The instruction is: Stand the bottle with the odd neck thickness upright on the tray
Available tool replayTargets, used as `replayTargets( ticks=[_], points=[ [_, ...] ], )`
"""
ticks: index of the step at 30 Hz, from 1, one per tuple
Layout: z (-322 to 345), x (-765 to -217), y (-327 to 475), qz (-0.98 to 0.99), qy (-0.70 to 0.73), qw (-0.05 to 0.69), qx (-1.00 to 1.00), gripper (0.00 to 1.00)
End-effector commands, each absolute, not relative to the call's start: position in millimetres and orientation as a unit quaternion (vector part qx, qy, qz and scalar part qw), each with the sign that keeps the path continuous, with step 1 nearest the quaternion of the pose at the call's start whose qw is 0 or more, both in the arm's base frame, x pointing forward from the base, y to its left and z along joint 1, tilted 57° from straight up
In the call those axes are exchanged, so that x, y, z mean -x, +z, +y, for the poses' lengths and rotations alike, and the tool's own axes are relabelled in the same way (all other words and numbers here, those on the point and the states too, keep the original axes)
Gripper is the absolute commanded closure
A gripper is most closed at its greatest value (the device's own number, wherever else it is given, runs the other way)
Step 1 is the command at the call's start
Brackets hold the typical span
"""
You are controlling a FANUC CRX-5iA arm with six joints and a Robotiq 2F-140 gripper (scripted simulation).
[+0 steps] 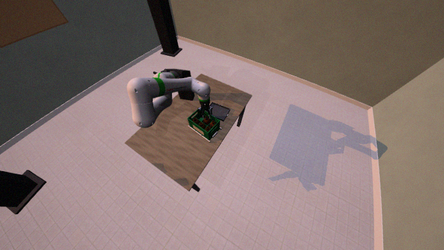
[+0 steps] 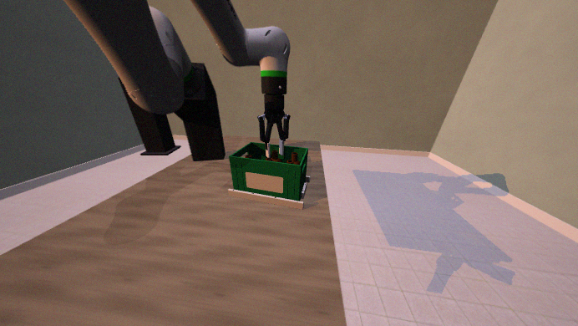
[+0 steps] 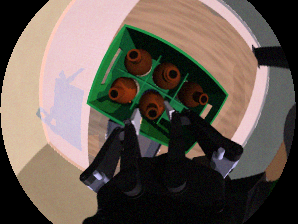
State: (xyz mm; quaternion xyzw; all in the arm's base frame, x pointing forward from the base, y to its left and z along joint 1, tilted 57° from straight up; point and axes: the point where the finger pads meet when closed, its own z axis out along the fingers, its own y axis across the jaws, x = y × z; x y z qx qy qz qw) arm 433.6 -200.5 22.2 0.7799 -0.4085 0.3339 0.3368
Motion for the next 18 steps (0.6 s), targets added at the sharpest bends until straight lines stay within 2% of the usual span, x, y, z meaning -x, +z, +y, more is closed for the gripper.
replayTargets(
  ticks=[1, 13, 14, 18],
  points=[
    [-200.0, -434.0, 22.3, -0.408, 0.334, 0.336, -0.78, 0.56],
    [-200.0, -434.0, 22.3, -0.408, 0.334, 0.336, -0.78, 0.56],
    [-200.0, -434.0, 22.3, -0.408, 0.334, 0.336, -0.78, 0.9],
    [-200.0, -434.0, 22.3, -0.408, 0.334, 0.336, -0.78, 0.9]
  ],
)
